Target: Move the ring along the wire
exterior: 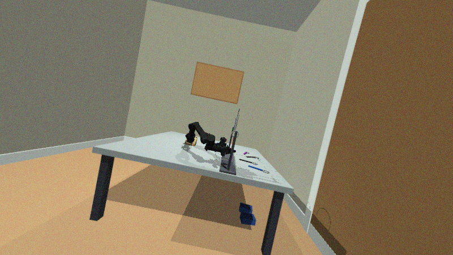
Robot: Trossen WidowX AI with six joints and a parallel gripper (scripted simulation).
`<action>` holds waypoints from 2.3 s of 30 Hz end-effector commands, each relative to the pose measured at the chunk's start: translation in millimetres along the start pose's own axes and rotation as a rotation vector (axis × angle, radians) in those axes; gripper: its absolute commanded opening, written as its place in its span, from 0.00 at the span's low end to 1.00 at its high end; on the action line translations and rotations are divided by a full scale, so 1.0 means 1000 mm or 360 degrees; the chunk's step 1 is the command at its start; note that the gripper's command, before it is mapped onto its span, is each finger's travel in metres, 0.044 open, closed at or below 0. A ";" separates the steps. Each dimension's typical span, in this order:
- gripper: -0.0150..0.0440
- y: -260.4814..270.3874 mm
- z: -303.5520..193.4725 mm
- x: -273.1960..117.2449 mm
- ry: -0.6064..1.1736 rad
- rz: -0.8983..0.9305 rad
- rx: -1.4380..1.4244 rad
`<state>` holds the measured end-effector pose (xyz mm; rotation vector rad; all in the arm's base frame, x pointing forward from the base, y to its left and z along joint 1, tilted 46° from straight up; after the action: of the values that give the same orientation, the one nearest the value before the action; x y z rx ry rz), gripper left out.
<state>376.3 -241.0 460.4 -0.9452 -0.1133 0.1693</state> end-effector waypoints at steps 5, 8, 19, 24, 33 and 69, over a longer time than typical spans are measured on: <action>0.00 0.000 0.000 0.000 0.0004 -0.0003 0.0009; 0.00 0.000 0.000 0.000 0.0004 -0.0003 0.0009; 0.00 0.000 0.000 0.000 0.0004 -0.0003 0.0009; 0.00 0.000 0.000 0.000 0.0004 -0.0003 0.0009; 0.00 0.000 0.000 0.000 0.0004 -0.0003 0.0009; 0.00 0.031 0.067 -0.047 0.0832 0.0118 0.0100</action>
<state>321.3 -186.4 472.0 -0.9190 0.3605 0.0009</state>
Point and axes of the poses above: the point midway between the two fingers, 35 mm back from their tips, its own x axis out along the fingers, its own y axis across the jaws, z = x × y, the point moved 9 cm from there along -x, back along the fingers, and after that the axes turned 7 degrees about -x, right-handed, at the moved point
